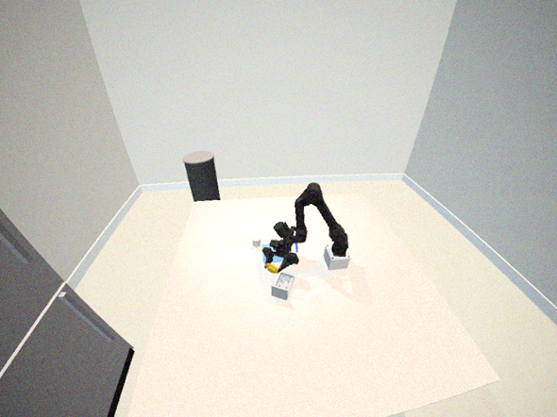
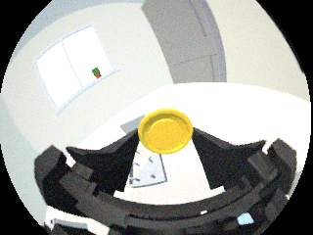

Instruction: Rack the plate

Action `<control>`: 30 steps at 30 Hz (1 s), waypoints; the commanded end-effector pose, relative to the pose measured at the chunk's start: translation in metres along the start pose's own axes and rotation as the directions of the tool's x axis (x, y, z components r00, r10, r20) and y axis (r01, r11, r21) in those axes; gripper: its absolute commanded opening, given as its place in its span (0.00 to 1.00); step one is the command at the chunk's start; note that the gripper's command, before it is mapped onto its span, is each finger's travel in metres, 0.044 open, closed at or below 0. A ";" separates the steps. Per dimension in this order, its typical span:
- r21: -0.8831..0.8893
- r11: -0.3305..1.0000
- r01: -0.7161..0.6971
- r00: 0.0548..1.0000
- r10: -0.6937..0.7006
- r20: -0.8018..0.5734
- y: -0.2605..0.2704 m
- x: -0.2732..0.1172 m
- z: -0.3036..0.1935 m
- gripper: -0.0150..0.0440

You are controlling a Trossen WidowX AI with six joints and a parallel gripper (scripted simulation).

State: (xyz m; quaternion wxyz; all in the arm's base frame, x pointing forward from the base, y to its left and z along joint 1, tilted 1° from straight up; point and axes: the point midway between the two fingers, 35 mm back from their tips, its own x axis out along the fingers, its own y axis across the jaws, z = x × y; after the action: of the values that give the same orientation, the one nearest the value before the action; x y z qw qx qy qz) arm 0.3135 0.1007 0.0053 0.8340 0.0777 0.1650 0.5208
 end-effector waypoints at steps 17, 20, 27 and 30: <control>-0.341 0.932 -0.120 0.980 0.167 0.111 0.056 -0.030 -0.010 0.25; -0.341 0.932 -0.120 0.980 0.167 0.111 0.056 -0.030 -0.010 0.25; -0.341 0.931 -0.126 0.980 0.170 0.100 0.053 -0.024 -0.020 0.25; -0.342 0.930 -0.132 0.981 0.173 0.090 0.052 -0.019 -0.029 0.25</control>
State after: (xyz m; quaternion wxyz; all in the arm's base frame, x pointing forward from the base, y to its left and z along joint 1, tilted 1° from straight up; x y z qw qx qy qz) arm 0.2497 0.1022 0.0072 0.8019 -0.0156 0.0172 0.5970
